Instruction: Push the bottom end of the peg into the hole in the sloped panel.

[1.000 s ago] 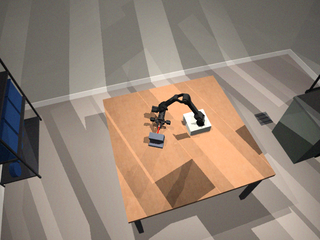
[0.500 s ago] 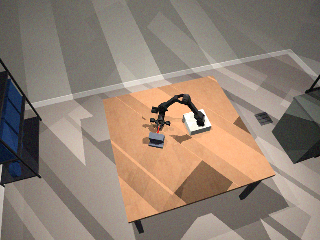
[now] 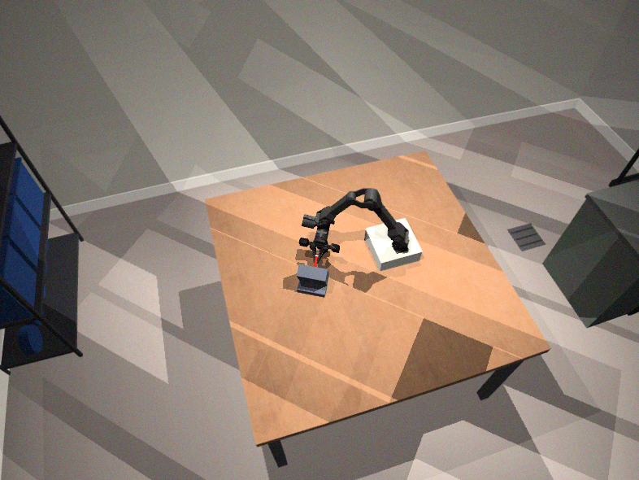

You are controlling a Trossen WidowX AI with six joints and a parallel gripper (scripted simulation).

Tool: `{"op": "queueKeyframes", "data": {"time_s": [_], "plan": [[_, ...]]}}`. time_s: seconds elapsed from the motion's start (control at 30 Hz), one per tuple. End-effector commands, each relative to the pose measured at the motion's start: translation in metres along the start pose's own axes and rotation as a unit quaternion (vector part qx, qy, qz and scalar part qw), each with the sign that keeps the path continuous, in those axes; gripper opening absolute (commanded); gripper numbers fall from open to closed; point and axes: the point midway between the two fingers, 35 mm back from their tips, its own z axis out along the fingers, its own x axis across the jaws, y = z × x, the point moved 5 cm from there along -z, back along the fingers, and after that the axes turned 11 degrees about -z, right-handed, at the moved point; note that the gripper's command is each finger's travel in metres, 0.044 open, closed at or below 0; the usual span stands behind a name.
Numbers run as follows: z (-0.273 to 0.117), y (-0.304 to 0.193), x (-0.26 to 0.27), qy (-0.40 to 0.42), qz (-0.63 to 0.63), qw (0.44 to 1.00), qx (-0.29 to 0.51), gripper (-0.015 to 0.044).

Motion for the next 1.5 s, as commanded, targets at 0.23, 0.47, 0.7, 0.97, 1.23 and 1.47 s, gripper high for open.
{"op": "queueKeyframes", "data": {"time_s": [0.23, 0.47, 0.7, 0.97, 1.23, 1.47], "plan": [[0.007, 0.001, -0.003, -0.002, 0.005, 1.000, -0.002, 0.0000], [0.011, 0.001, -0.003, -0.002, 0.005, 1.000, -0.002, 0.0000], [0.013, 0.001, -0.003, -0.002, 0.005, 1.000, -0.002, 0.0000], [0.013, 0.000, -0.001, -0.001, 0.001, 1.000, 0.001, 0.0000], [0.013, 0.000, -0.001, -0.001, 0.001, 1.000, 0.001, 0.0131], [0.013, 0.000, -0.001, -0.001, 0.001, 1.000, 0.001, 0.0315]]}}
